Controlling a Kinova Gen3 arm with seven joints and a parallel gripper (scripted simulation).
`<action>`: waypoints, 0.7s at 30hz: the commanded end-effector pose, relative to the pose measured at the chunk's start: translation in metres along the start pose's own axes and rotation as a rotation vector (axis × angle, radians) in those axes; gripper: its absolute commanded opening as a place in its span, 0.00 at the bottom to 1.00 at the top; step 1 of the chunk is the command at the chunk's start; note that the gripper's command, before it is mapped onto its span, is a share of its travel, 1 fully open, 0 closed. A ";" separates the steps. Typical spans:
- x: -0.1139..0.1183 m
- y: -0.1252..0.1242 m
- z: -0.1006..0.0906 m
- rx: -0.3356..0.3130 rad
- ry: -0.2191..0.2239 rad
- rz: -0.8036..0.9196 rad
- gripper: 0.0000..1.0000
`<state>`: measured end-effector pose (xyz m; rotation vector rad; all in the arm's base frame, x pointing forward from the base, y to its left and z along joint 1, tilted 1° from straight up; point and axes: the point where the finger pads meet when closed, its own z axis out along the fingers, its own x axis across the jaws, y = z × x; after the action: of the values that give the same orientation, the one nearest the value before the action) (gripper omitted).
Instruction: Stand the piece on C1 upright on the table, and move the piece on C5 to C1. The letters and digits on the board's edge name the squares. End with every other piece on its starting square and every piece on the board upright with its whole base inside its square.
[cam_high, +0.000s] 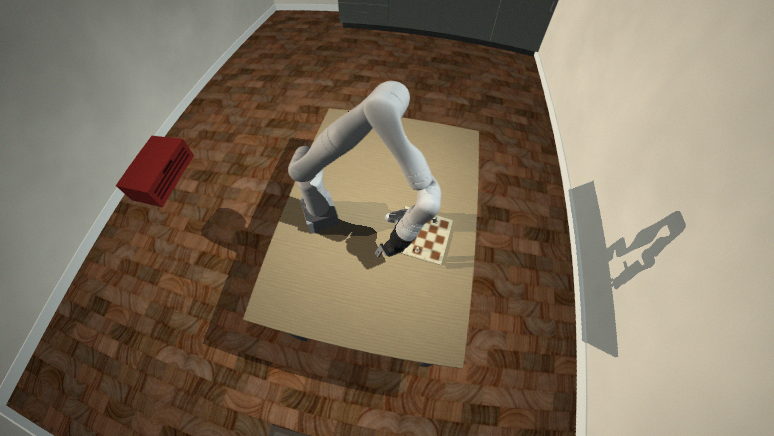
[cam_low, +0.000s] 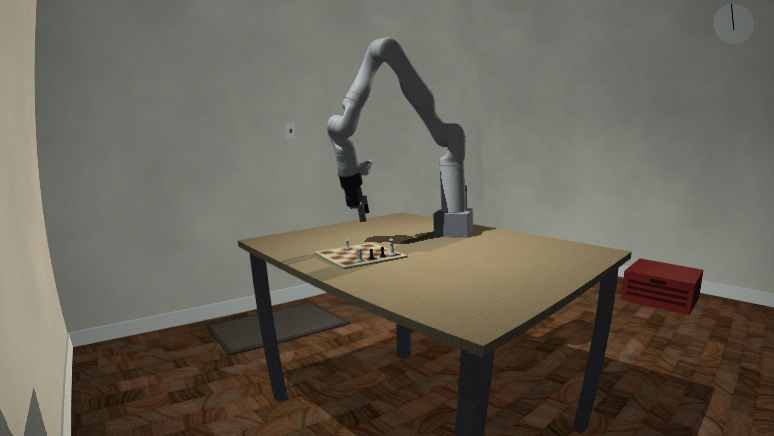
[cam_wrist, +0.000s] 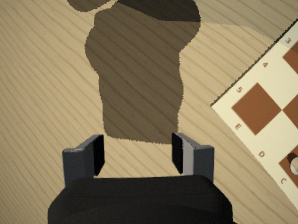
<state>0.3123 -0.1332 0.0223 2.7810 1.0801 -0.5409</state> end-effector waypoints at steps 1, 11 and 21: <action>-0.003 0.006 0.001 0.010 0.009 0.020 1.00; -0.001 0.009 0.003 0.042 0.029 0.038 1.00; 0.000 0.013 0.004 0.072 0.051 0.056 1.00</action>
<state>0.3203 -0.1397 0.0187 2.8867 1.0236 -0.5146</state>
